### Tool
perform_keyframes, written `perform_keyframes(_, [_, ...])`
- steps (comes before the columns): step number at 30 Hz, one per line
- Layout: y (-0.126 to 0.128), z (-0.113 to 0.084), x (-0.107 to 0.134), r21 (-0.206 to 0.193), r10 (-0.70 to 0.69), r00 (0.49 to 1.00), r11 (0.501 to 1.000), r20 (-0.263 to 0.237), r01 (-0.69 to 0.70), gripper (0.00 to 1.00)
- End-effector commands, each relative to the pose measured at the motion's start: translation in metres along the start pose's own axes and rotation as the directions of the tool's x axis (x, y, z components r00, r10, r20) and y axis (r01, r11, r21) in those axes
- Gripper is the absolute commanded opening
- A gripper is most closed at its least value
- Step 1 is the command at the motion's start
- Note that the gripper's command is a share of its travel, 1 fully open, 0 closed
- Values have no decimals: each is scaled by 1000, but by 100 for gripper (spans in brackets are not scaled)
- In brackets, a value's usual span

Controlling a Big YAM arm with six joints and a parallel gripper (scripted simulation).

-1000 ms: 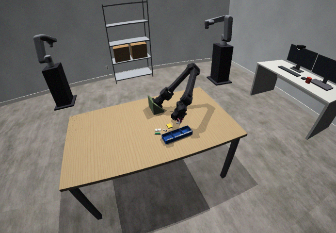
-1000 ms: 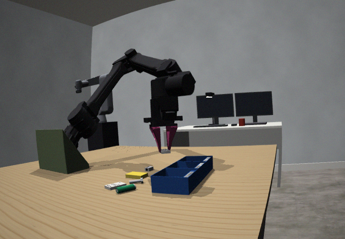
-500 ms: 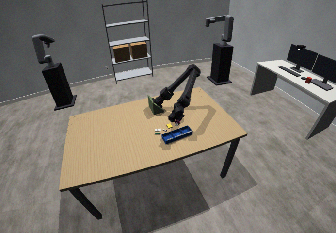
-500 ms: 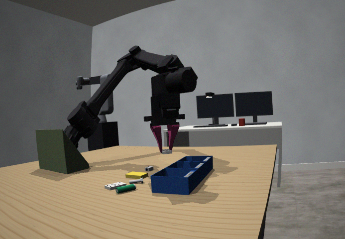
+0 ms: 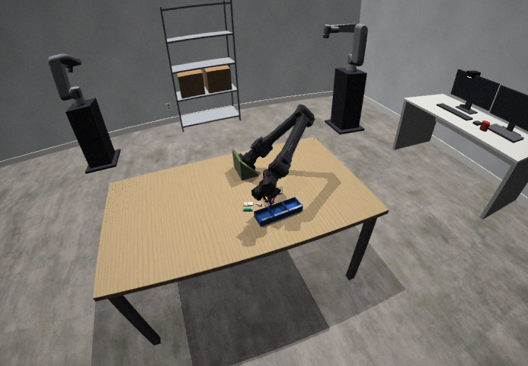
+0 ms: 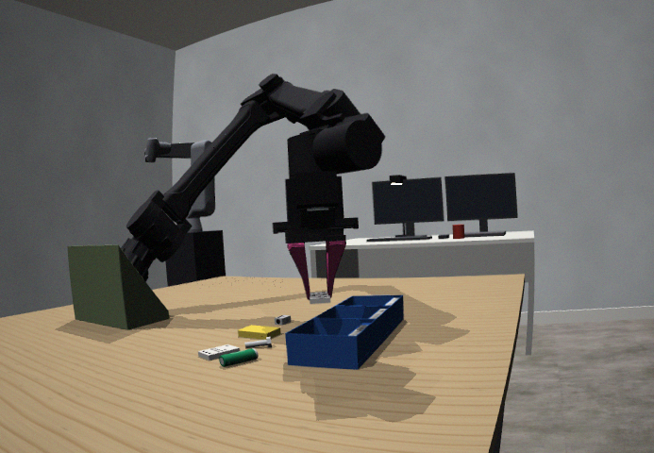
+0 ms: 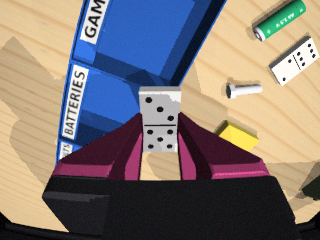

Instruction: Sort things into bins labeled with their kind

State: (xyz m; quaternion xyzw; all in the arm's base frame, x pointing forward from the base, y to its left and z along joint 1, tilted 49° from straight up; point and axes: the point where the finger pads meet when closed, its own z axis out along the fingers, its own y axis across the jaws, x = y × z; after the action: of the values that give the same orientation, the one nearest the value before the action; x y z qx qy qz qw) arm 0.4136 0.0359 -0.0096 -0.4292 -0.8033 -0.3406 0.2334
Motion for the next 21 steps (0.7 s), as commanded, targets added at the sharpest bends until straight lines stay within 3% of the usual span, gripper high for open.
perform_keyframes(1, [12, -17, -24, -26, 152, 988, 988, 23, -151, 21])
perform_keyframes(9, [13, -18, -73, -27, 355, 935, 935, 17, -354, 21])
perform_keyframes(11, [2, -10, -70, -22, 404, 915, 914, 10, -404, 21])
perform_keyframes(13, [12, -3, -51, -9, 388, 922, 922, 16, -388, 21])
perform_keyframes(16, [13, -3, -51, -9, 388, 922, 922, 15, -388, 21])
perform_keyframes(17, [27, -20, -62, -46, 374, 927, 927, 32, -372, 21])
perform_keyframes(21, [31, -17, -56, -29, 376, 926, 926, 25, -375, 21])
